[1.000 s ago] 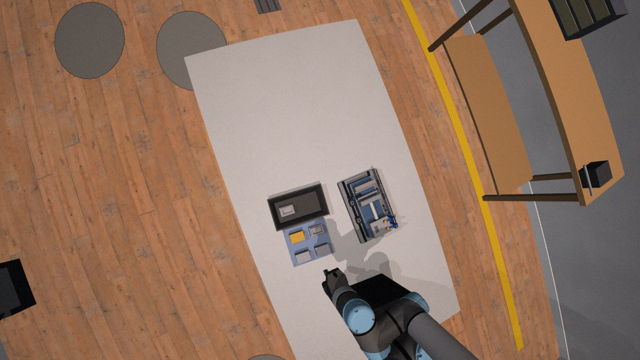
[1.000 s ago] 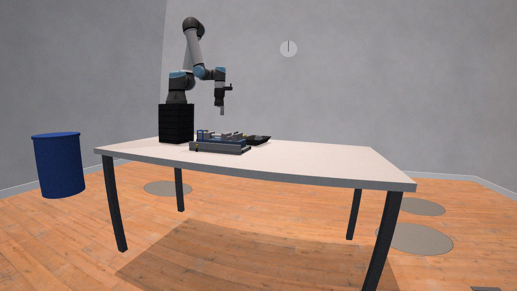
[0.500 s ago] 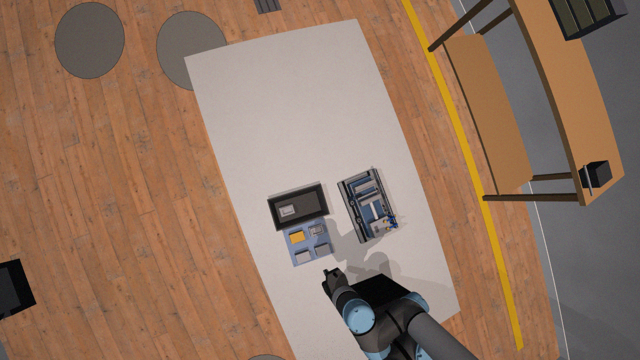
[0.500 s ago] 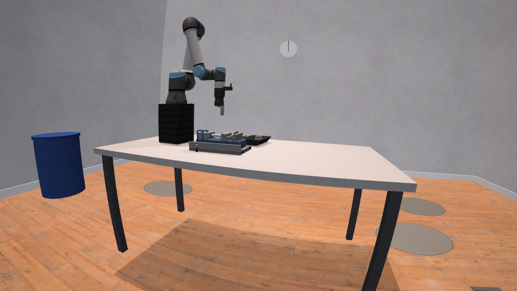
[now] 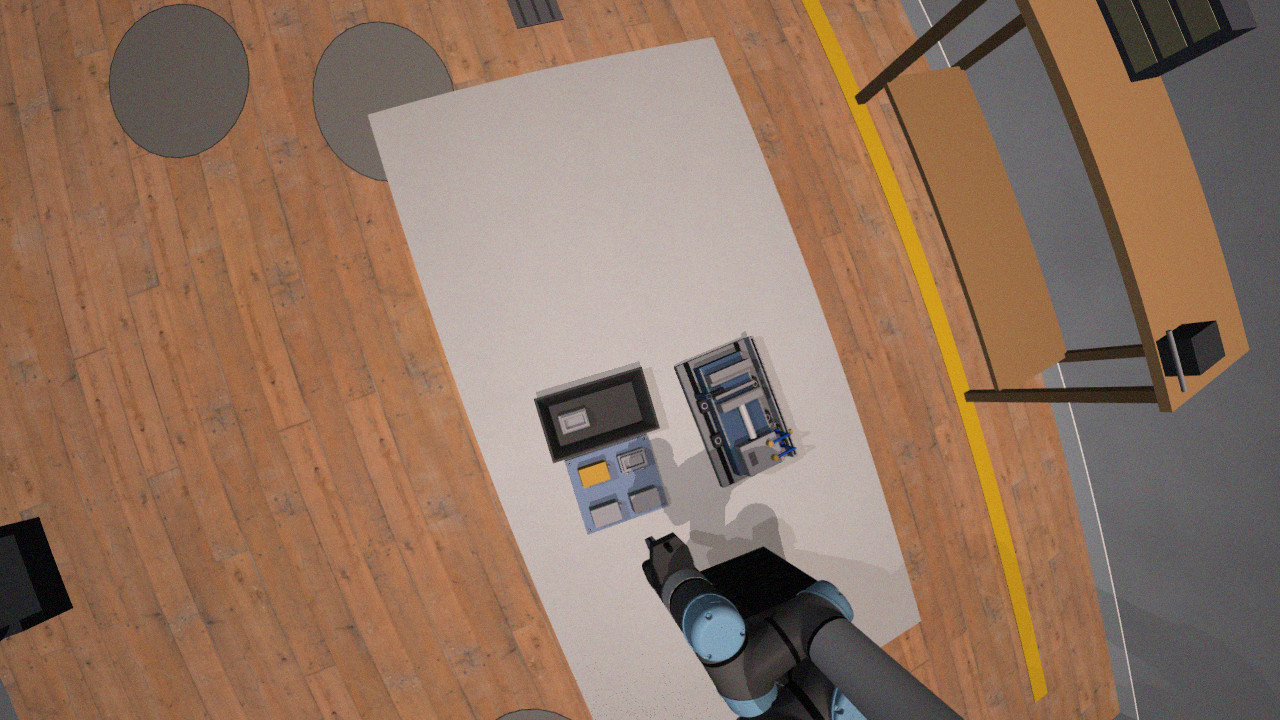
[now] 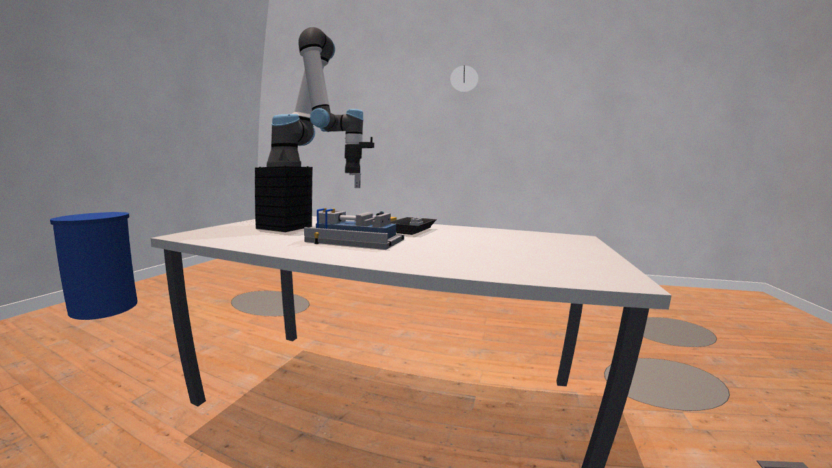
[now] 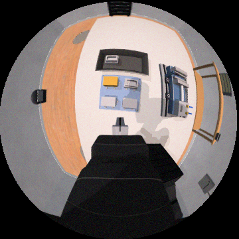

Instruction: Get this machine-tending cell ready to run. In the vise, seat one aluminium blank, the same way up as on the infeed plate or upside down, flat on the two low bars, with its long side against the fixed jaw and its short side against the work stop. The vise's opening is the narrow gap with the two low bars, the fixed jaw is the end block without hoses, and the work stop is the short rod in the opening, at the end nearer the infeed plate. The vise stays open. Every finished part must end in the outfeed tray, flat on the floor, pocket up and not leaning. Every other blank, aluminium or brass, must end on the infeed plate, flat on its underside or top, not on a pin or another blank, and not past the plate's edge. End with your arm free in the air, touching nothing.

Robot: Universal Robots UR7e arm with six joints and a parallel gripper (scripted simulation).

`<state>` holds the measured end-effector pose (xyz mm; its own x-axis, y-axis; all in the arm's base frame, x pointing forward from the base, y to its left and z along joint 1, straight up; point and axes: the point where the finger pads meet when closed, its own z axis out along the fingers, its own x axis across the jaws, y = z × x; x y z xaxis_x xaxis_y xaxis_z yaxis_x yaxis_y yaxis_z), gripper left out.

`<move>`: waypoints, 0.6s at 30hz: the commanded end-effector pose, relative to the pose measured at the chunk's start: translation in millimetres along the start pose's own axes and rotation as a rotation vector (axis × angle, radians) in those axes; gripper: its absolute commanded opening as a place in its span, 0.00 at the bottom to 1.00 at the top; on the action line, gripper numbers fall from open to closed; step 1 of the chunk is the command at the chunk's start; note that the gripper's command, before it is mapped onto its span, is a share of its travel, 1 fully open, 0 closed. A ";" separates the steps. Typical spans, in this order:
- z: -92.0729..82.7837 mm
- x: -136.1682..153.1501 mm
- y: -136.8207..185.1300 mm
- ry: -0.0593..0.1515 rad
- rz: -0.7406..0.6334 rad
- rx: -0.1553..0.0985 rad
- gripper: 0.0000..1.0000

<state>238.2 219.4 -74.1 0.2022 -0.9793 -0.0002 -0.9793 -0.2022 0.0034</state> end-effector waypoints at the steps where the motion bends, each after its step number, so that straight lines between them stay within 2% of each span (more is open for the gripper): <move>1: 13.2 -0.3 1.7 -0.001 0.000 0.000 0.00; 3: 13.2 -0.3 1.7 -0.001 0.000 0.000 0.00; 18: 43.2 -0.5 1.1 -0.001 -0.001 0.001 0.00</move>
<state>236.7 218.9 -105.7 0.2020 -0.9794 0.0008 -0.9793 -0.2019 0.0112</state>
